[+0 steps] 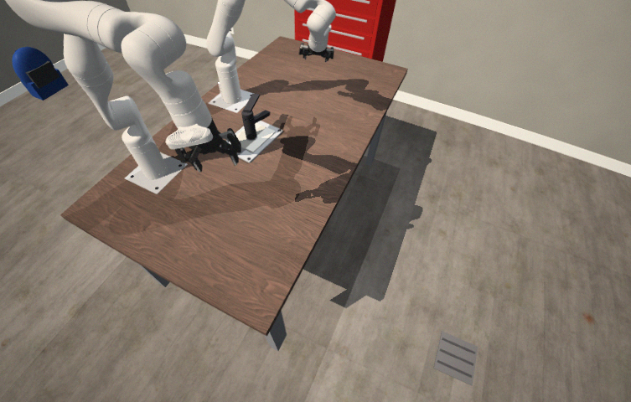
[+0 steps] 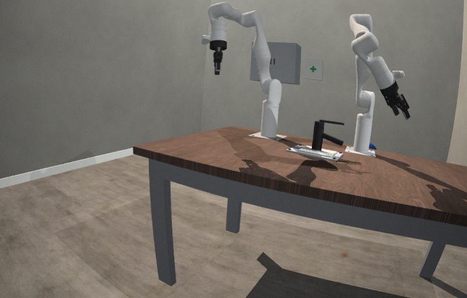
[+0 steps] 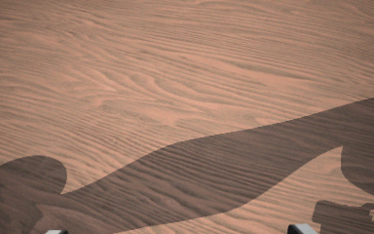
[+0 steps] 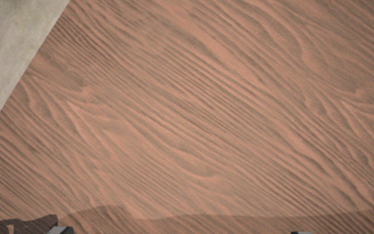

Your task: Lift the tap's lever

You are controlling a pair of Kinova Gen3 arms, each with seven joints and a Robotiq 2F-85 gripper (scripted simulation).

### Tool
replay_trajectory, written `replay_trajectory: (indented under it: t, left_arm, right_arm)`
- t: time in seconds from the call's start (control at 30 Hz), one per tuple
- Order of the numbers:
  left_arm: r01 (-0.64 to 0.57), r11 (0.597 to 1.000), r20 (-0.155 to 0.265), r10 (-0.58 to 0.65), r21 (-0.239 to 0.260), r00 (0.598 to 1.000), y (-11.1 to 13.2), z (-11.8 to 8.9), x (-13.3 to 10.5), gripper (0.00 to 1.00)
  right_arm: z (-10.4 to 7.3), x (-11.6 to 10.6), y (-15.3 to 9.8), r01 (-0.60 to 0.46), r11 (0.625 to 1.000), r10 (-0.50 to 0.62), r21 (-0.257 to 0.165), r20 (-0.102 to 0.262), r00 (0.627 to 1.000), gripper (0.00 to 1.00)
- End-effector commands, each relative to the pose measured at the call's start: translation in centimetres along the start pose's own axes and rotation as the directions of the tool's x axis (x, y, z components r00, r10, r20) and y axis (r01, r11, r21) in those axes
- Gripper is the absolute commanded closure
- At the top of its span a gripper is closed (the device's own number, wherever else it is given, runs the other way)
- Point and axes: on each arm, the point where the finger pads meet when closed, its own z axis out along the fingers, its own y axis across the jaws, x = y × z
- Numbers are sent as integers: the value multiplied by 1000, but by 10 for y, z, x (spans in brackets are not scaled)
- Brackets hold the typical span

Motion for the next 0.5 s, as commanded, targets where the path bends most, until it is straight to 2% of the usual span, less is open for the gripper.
replay_trajectory:
  t: [0.0, 0.03, 0.13, 0.2, 0.3, 0.4, 0.43, 0.47]
  left_arm:
    - [88, 995, 30, -89, 41, 996, -2, 17, 15, 2]
    - [134, 989, 44, -136, 65, 990, -3, 25, 22, 2]
    - [134, 989, 44, -136, 65, 990, -3, 25, 22, 2]
    - [225, 968, 66, -233, 114, 970, -6, 41, 35, 2]
    - [269, 953, 74, -281, 138, 957, -8, 49, 41, 2]
    - [357, 915, 86, -377, 189, 922, -12, 65, 54, 2]
    - [357, 915, 86, -377, 189, 922, -12, 65, 54, 2]
    - [399, 892, 89, -425, 214, 901, -14, 73, 60, 2]
  right_arm:
    - [-1, 0, 0, 0, 1000, 0, 1, -1, 1000, 2]
    - [-1, 0, 0, 0, 1000, 0, 1, -1, 1000, 2]
    - [-1, 0, 0, 0, 1000, 0, 1, -1, 1000, 2]
    - [-1, 0, 0, 0, 1000, 0, 1, -1, 1000, 2]
    - [-1, 0, 0, 0, 1000, 0, 1, -1, 1000, 2]
    - [-1, 0, 0, 0, 1000, 0, 1, -1, 1000, 2]
    - [-1, 0, 0, 0, 1000, 0, 1, -1, 1000, 2]
    - [-1, 0, 0, 0, 1000, 0, 1, -1, 1000, 2]
